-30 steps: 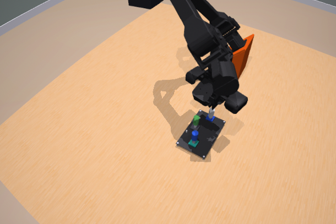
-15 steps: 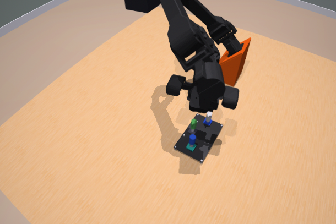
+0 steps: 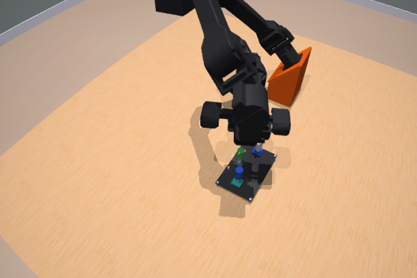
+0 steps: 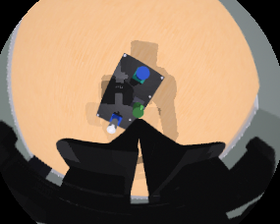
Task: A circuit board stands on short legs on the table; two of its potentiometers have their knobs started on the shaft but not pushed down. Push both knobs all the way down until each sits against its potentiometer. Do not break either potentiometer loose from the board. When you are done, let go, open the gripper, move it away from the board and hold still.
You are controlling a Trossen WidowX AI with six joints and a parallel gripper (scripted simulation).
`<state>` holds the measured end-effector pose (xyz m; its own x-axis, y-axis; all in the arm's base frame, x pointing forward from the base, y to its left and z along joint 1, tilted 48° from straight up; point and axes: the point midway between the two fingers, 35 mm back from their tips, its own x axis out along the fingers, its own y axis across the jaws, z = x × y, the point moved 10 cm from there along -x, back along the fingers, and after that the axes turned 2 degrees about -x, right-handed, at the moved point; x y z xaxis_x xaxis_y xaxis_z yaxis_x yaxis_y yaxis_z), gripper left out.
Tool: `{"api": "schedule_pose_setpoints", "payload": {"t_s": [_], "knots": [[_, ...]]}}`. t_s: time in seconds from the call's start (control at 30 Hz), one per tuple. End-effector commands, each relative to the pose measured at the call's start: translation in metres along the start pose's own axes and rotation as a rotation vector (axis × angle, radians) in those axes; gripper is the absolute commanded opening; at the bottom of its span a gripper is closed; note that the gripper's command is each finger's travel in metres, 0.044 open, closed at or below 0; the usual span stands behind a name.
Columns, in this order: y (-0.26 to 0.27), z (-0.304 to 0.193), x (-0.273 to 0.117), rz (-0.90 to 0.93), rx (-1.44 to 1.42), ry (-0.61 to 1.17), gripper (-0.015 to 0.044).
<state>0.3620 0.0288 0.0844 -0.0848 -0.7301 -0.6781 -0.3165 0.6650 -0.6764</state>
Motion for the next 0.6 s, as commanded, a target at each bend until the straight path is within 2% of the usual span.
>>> {"api": "schedule_pose_setpoints", "payload": {"t_s": [0.0, 0.57], "knots": [[0.000, 0.000, 0.004, -0.006, -0.005, 0.000, 0.0000], [0.000, 0.000, 0.025, -0.007, -0.005, 0.001, 0.0000]]}}
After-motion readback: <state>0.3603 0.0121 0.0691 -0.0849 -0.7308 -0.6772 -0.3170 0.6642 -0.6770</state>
